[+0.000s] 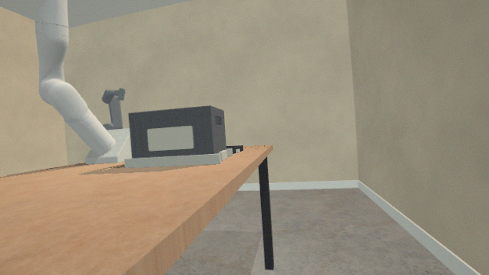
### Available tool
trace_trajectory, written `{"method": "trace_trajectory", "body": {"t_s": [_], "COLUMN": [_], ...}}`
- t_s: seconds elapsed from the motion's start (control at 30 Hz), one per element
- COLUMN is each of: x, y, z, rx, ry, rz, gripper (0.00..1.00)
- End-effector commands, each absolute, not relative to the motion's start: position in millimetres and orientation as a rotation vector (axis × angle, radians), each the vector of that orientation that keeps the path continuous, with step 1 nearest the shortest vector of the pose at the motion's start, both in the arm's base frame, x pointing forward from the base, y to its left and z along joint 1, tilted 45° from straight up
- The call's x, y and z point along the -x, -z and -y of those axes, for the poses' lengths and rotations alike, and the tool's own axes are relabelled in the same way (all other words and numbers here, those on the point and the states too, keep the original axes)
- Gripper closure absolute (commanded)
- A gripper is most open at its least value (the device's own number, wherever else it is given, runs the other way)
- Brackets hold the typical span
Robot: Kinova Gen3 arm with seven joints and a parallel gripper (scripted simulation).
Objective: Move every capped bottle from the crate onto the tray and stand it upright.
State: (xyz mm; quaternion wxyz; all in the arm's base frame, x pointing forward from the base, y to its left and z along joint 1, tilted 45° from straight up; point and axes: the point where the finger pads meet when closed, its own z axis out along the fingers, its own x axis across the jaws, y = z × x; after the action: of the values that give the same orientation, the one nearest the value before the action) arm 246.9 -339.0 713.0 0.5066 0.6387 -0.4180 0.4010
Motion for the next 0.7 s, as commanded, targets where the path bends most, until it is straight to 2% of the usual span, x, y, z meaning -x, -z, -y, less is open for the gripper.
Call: {"method": "trace_trajectory", "body": {"t_s": [0.0,0.67], "x": [-247,-255], "y": [-714,-703], "z": [338,338], "rx": [-1.539,-1.58], "ry": [-0.968,-0.941], "rz": [1.006,0.969], "gripper": [0.0,0.0]}}
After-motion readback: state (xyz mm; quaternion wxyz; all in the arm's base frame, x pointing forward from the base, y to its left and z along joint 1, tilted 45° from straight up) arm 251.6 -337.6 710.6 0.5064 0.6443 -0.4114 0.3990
